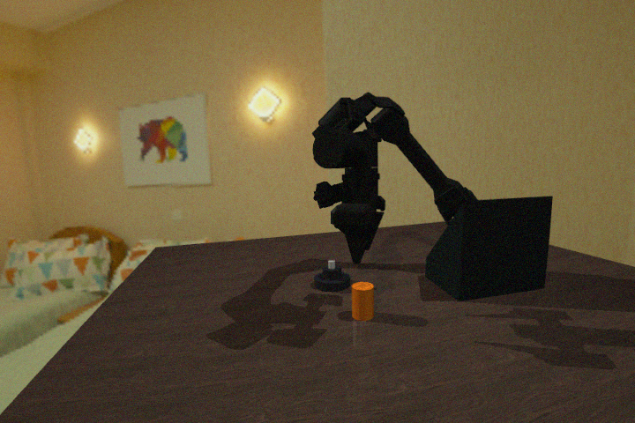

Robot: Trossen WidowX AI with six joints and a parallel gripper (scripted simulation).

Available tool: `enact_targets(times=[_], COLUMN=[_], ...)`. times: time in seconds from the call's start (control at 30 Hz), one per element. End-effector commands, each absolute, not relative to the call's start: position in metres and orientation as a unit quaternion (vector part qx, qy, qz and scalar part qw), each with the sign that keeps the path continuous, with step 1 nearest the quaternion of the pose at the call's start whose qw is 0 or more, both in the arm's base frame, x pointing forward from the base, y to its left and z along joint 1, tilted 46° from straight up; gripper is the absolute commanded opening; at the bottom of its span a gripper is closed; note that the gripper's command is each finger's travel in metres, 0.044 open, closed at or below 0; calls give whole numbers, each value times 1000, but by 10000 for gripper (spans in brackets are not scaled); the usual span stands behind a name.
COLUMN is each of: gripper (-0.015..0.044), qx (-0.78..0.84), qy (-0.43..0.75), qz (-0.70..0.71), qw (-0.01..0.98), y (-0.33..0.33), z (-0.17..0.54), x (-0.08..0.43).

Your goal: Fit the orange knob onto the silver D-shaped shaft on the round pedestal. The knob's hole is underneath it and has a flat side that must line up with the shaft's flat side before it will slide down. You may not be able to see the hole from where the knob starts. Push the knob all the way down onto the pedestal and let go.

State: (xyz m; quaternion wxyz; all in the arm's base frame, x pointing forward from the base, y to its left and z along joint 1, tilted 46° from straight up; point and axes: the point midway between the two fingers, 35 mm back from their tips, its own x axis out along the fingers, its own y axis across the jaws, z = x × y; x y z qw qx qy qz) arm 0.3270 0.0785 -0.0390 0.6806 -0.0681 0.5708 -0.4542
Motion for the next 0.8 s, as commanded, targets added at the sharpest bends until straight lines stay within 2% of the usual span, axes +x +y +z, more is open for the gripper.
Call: enact_targets(times=[0.0,0.77], gripper=[440,440], qx=[-72,-72], qy=[572,572], qz=[-460,-460], qw=[675,675], y=[58,36], z=[-55,-77], x=[323,322])
